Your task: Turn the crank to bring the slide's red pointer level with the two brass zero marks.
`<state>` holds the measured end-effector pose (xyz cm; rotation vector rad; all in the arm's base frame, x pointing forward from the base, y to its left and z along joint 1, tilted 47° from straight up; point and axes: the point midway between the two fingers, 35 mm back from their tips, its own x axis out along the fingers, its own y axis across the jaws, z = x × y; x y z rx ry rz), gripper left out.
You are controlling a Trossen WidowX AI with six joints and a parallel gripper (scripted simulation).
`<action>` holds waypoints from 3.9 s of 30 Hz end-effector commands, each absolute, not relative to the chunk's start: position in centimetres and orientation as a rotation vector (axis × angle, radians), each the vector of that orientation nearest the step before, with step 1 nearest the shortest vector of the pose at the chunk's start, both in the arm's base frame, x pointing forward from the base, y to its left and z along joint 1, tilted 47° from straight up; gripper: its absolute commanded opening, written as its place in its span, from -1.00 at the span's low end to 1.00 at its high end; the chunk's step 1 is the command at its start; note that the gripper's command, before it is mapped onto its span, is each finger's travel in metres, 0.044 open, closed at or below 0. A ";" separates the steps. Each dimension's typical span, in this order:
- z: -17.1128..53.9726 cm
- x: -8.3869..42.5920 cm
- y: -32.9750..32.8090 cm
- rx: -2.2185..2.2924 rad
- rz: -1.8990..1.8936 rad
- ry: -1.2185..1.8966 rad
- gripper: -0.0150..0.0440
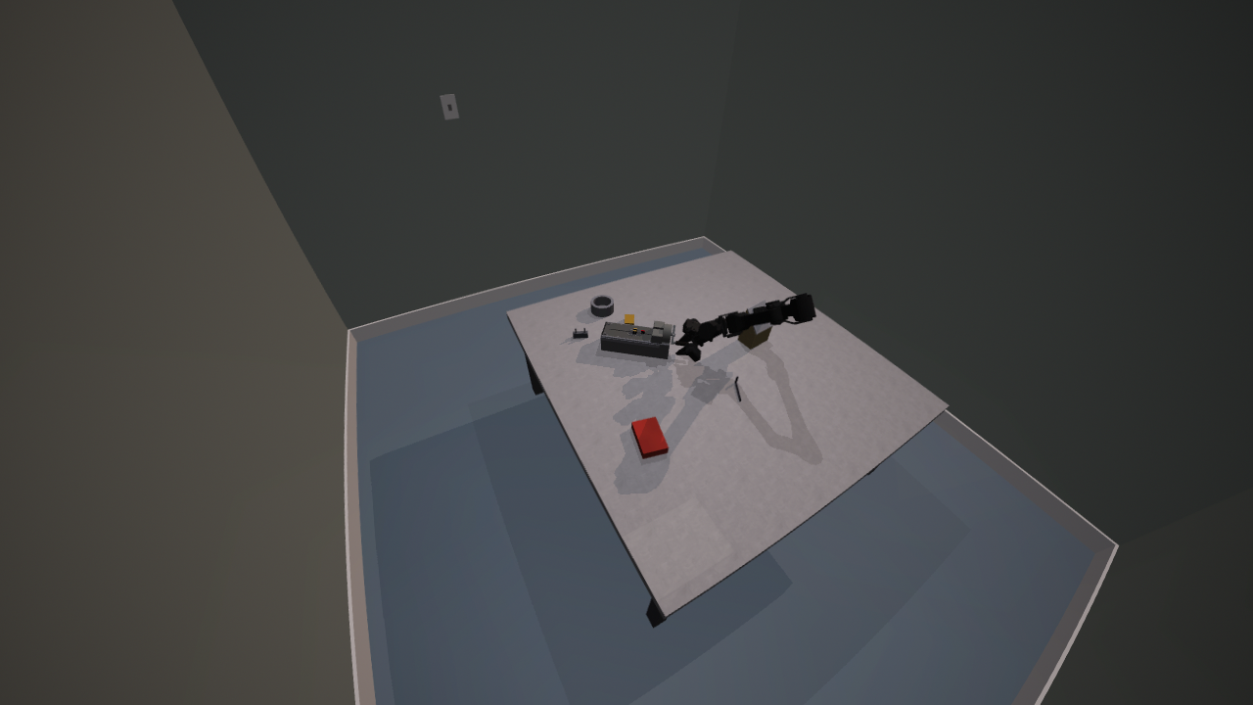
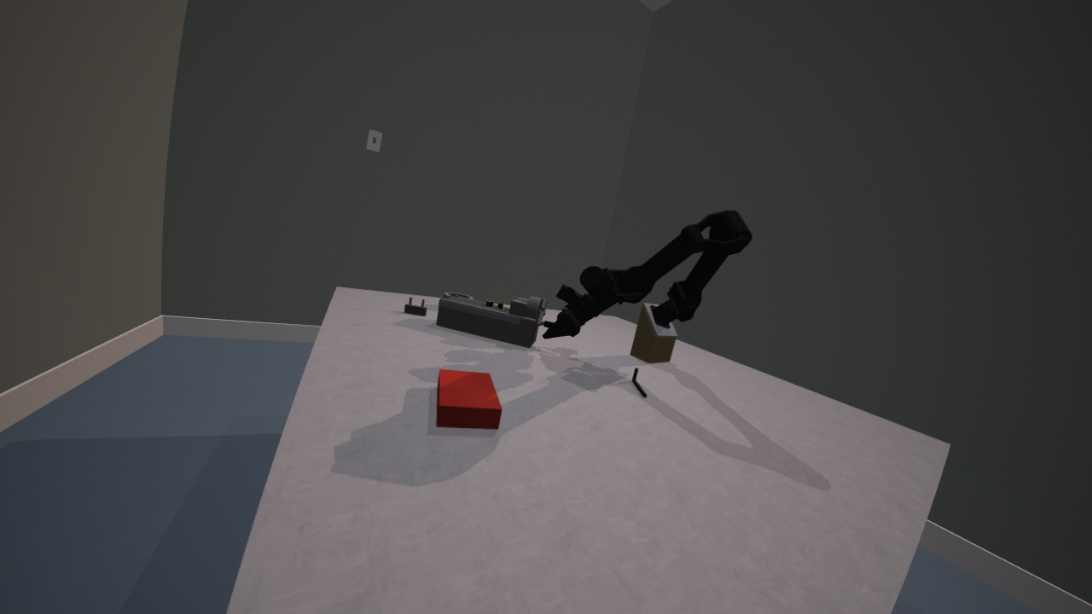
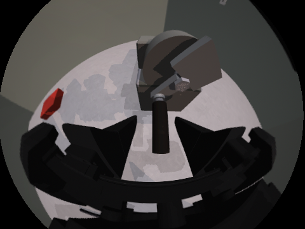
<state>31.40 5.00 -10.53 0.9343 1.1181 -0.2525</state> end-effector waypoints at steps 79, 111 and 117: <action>-13.4 42.0 -9.3 0.893 0.033 0.995 1.00; -6.4 41.8 -12.7 0.899 -0.011 1.020 1.00; -4.2 40.1 -11.1 0.911 -0.068 1.047 1.00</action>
